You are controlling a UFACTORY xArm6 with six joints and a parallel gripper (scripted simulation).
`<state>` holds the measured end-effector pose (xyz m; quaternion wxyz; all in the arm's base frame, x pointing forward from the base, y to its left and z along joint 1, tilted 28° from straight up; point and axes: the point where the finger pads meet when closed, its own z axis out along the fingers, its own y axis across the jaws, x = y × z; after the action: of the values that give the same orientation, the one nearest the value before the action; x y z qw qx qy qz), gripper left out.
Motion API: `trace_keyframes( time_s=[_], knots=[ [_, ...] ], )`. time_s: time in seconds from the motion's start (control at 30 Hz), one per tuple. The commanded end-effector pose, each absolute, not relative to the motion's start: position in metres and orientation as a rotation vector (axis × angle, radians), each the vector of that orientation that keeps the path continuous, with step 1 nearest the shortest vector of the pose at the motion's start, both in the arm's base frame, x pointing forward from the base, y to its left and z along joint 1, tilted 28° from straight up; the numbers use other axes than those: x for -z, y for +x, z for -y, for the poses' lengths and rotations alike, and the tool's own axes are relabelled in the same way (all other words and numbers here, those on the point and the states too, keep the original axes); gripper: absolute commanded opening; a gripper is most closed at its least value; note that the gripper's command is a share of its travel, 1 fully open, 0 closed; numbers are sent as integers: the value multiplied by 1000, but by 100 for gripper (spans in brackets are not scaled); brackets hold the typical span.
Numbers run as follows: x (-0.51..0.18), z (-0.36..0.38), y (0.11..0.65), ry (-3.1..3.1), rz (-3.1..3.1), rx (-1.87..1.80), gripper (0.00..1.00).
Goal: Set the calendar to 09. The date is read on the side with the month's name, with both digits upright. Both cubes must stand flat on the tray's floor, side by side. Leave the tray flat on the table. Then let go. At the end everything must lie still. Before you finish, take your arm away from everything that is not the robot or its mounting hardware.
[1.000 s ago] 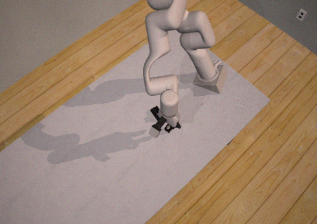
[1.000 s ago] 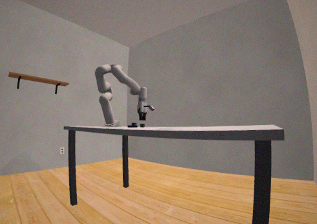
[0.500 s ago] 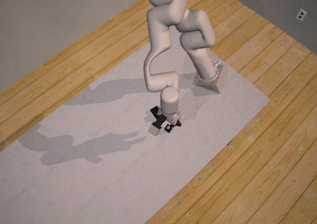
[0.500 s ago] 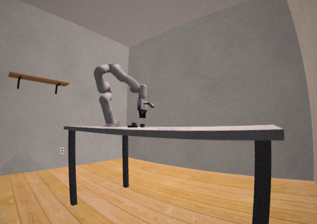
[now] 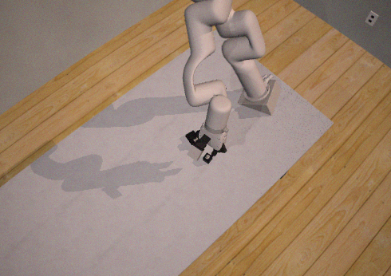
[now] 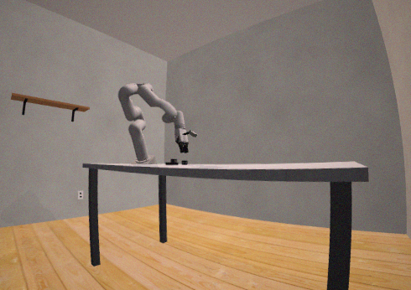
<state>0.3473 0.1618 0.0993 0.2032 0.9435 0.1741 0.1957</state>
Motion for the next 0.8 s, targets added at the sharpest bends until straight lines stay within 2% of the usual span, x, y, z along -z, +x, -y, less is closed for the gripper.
trace_keyframes(
  time_s=[0.0,0.5,0.77],
  knots=[
    [-101,-162,349,2624,-487,-594,47],
    [-100,-161,347,2573,-549,-881,47],
    [-99,-160,344,2571,-556,-900,47]
  ],
)
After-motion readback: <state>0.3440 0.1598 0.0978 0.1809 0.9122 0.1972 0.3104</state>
